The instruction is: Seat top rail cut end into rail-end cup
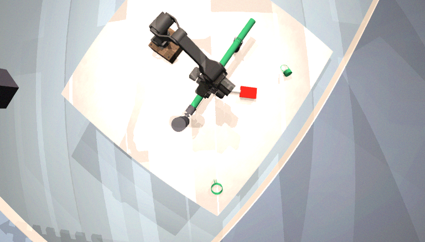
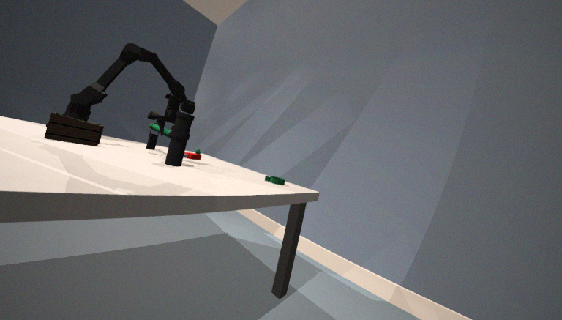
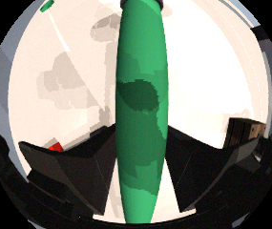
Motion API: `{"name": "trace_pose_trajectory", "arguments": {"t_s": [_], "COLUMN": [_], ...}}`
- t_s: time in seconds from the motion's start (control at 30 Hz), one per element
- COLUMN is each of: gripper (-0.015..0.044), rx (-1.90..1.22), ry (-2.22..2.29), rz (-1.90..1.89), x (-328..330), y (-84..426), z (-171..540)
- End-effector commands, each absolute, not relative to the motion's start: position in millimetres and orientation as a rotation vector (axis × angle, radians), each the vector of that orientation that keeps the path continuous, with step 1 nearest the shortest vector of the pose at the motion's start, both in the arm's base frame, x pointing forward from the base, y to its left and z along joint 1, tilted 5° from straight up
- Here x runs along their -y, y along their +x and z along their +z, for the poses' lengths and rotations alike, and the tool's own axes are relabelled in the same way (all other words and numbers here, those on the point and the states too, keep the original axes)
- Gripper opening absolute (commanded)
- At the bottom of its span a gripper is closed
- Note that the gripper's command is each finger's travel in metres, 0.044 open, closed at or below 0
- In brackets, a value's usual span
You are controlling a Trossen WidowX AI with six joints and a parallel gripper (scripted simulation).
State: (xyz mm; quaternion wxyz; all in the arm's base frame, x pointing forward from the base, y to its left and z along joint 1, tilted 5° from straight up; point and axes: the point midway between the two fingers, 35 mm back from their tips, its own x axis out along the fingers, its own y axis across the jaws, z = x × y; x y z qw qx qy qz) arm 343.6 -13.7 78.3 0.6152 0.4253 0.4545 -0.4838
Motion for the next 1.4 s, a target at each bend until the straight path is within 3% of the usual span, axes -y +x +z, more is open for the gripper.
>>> {"name": "trace_pose_trajectory", "arguments": {"t_s": [0.0, 1.37], "gripper": [0.0, 0.0], "rx": [-1.038, -1.045], "ry": [0.977, 0.978], "rz": [-1.118, -1.124], "x": [14.5, 14.4], "y": [342.9, 341.6], "z": [81.5, 82.0]}}
